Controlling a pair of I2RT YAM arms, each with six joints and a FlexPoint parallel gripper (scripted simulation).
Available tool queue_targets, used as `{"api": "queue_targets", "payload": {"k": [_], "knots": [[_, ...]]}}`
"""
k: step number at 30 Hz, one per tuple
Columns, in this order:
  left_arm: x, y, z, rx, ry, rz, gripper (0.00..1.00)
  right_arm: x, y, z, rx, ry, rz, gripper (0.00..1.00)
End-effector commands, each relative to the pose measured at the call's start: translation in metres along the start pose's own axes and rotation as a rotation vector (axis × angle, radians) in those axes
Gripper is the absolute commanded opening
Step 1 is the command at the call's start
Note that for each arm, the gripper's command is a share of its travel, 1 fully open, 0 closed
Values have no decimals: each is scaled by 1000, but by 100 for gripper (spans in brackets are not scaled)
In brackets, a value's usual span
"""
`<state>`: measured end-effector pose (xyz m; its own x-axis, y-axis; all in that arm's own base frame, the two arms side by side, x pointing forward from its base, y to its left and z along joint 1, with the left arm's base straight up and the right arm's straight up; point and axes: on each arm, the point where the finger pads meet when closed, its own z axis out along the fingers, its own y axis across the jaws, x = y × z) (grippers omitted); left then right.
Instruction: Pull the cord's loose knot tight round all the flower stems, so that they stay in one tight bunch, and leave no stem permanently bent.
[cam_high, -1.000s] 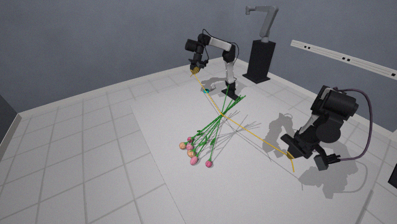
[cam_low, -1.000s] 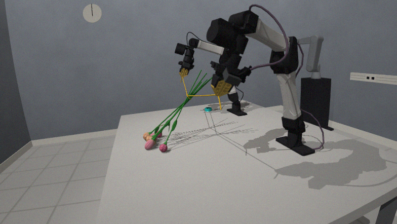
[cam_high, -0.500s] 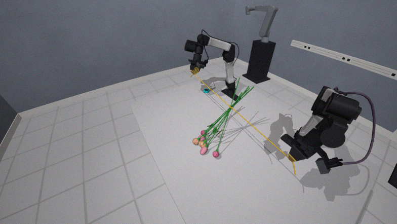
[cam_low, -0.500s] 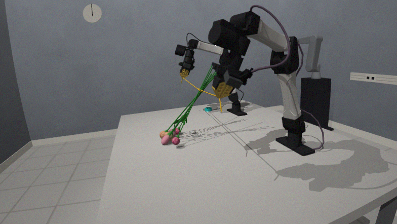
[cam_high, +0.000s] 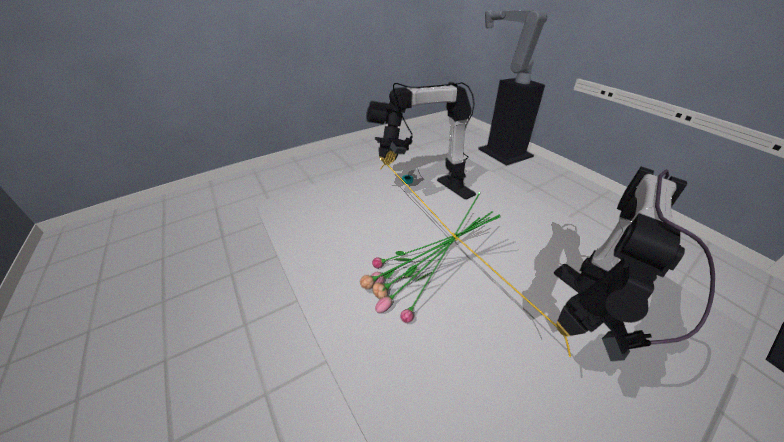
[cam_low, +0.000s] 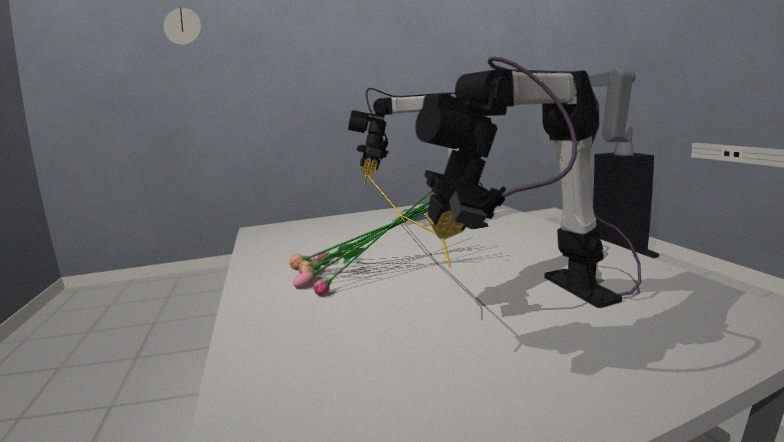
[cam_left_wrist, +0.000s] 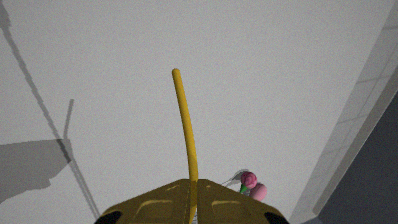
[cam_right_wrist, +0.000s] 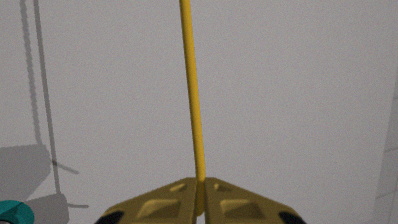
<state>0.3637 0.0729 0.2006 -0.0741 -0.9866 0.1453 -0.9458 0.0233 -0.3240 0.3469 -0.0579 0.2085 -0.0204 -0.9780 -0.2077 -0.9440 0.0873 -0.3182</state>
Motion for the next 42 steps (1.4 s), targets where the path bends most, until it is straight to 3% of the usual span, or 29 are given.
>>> {"api": "queue_targets", "payload": {"k": [1,9,11,21,42], "knots": [[-12,-13,7,131,-73,29,0,13,-11,13,113,56,-25,0],[-24,12,81,114,-67,24,0,29,13,87,94,52,-20,0],[-24,12,81,114,-67,24,0,29,13,87,94,52,-20,0],[-35,38,152,96,-62,19,0,45,38,157,75,49,-14,0],[-38,36,158,122,-71,26,0,48,42,170,81,50,-16,0]]}}
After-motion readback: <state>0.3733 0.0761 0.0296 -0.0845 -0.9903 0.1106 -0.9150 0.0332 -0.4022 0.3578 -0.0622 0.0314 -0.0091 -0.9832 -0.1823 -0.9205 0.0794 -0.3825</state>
